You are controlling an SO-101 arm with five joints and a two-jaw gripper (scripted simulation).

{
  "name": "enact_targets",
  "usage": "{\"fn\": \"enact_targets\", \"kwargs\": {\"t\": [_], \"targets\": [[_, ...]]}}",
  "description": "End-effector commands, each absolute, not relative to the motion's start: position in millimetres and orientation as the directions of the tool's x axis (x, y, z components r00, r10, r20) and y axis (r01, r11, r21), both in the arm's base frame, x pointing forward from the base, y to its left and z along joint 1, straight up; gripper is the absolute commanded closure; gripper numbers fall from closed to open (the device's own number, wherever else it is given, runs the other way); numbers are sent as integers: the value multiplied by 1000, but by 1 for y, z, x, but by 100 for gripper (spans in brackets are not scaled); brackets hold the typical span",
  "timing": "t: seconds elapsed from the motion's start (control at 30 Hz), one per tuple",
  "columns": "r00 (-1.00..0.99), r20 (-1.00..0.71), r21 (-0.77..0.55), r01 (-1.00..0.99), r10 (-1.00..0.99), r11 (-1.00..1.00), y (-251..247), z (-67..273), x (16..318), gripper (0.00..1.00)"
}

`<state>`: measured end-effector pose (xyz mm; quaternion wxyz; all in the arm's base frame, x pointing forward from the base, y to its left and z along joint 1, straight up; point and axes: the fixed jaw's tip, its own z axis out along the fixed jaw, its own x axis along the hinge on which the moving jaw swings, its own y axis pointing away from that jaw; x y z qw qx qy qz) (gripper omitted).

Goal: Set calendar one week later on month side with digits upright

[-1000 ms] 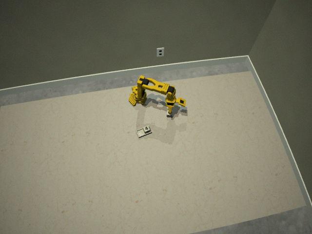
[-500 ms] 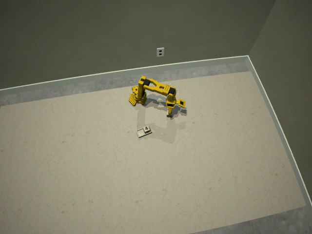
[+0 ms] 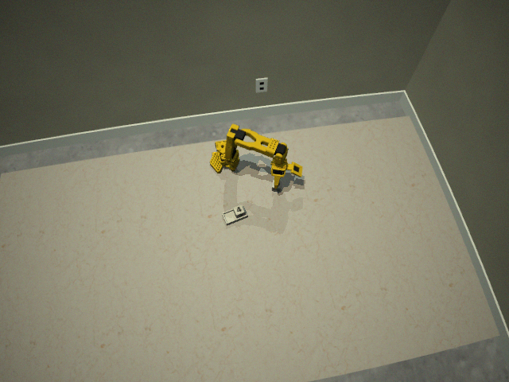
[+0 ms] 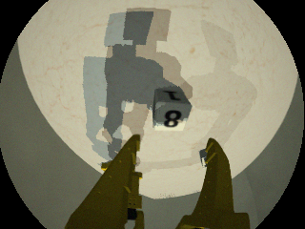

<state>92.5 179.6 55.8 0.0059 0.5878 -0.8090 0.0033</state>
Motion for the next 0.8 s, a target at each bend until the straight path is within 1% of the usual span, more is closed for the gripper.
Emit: {"fn": "enact_targets", "kwargs": {"t": [0.0, 0.5, 0.77], "targets": [[-313, -28, -5, -950, -949, 313, 185, 61, 94, 65], [-313, -28, -5, -950, -949, 313, 186, 60, 94, 65], [-313, -28, -5, -950, -949, 313, 186, 55, 94, 65]]}}
